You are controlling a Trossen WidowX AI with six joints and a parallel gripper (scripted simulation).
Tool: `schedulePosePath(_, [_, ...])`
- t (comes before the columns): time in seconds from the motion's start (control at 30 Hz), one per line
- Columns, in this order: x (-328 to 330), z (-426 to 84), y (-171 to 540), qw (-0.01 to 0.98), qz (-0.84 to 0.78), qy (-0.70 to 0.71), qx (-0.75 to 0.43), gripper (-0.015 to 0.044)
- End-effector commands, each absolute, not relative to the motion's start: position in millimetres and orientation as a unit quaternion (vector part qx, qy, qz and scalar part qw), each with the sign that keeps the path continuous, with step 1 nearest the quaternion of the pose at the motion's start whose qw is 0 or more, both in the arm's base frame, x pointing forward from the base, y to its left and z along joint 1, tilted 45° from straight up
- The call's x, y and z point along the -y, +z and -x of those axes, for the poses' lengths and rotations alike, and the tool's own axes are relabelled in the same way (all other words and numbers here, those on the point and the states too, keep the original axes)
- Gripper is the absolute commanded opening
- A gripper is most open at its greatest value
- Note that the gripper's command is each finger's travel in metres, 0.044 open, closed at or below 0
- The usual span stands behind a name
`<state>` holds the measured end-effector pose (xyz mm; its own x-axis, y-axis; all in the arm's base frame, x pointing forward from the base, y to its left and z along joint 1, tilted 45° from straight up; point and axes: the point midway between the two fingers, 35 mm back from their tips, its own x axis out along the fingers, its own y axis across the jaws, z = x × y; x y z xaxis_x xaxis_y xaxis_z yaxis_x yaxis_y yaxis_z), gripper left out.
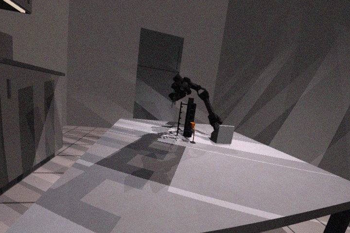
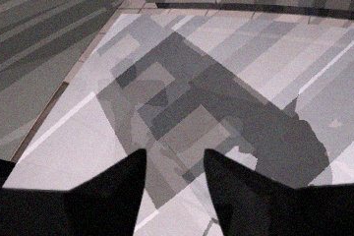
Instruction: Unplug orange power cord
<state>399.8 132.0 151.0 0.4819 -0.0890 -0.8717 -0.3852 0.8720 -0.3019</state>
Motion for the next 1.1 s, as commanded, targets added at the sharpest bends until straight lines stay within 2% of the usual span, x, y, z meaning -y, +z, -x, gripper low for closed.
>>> schedulePosePath(0.0, [-127.2,-371.8,109.5,0.753,0.329,0.111,-0.559,0.0160])
schedulePosePath(0.2, [-106.4,-305.1,48.5,0.545,0.504,0.176,-0.647,0.0160])
schedulePosePath(0.4, [-76.7,-248.6,26.9,0.306,0.621,0.241,-0.680,0.0160])
schedulePosePath(1.07, [-64.9,-246.5,37.9,0.298,0.623,0.243,-0.681,0.0160])
